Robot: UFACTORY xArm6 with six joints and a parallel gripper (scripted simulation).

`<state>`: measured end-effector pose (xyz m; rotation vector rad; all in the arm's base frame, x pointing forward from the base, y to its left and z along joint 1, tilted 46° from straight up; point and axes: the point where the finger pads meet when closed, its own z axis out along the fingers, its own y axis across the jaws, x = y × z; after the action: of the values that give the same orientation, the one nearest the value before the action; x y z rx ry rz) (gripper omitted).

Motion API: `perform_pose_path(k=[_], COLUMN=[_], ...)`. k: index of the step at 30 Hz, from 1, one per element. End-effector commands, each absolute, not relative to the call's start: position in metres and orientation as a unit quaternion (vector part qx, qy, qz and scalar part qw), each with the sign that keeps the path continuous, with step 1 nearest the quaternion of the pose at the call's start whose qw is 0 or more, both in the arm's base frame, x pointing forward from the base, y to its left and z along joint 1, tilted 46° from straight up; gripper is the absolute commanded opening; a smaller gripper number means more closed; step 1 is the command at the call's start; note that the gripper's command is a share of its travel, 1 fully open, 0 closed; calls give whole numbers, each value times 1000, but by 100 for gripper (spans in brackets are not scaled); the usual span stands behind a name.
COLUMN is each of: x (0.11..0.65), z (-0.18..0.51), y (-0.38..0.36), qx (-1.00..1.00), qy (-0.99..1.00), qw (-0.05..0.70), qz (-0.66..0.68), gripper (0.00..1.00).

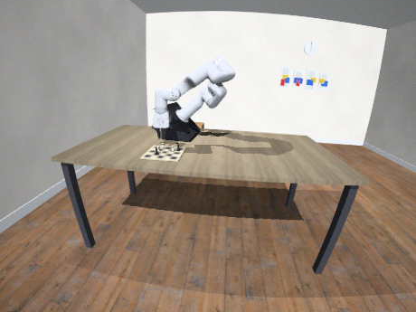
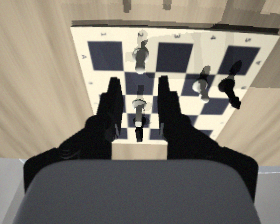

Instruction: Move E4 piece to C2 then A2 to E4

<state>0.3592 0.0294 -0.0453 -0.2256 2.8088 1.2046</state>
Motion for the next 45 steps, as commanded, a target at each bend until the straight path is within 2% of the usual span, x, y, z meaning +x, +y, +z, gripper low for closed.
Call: perform_pose_path(k=[1,45], x=[361,361], z=[-48,-61], y=[32,46], qx=[-73,-73], qy=[916,916], qw=[40,40], qz=[392,392], gripper=[34,34])
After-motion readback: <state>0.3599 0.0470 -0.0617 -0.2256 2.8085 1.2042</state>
